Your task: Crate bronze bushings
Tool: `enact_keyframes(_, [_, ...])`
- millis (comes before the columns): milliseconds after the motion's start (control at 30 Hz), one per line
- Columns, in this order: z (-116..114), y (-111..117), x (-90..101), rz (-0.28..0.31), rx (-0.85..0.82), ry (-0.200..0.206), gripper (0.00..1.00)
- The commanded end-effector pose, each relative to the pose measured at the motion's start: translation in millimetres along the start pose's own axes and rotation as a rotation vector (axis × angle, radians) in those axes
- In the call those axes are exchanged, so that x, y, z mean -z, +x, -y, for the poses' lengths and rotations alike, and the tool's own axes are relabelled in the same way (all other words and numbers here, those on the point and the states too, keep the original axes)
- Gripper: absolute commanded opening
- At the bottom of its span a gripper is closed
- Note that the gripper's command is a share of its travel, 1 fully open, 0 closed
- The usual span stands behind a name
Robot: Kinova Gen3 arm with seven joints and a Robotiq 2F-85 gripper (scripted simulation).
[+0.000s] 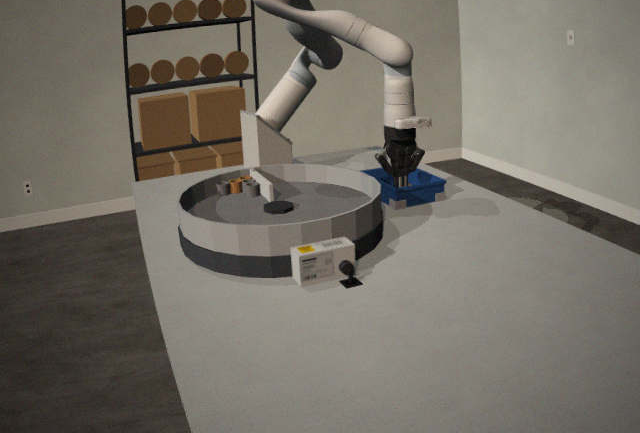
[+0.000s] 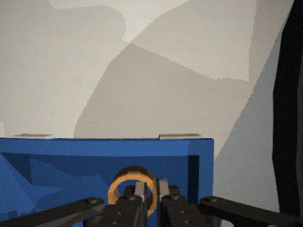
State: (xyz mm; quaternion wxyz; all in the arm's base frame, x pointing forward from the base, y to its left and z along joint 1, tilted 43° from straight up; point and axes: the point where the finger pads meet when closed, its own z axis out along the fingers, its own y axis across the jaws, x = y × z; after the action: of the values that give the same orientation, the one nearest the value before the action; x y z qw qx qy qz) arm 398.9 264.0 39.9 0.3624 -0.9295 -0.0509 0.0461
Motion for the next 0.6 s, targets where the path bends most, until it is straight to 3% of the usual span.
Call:
enact_keyframes(0, [0.2, 0.3, 0.3, -0.001, 0.0, 0.0, 0.0])
enact_keyframes(567, [0.3, 0.3, -8.2, -0.001, 0.0, 0.0, 0.0])
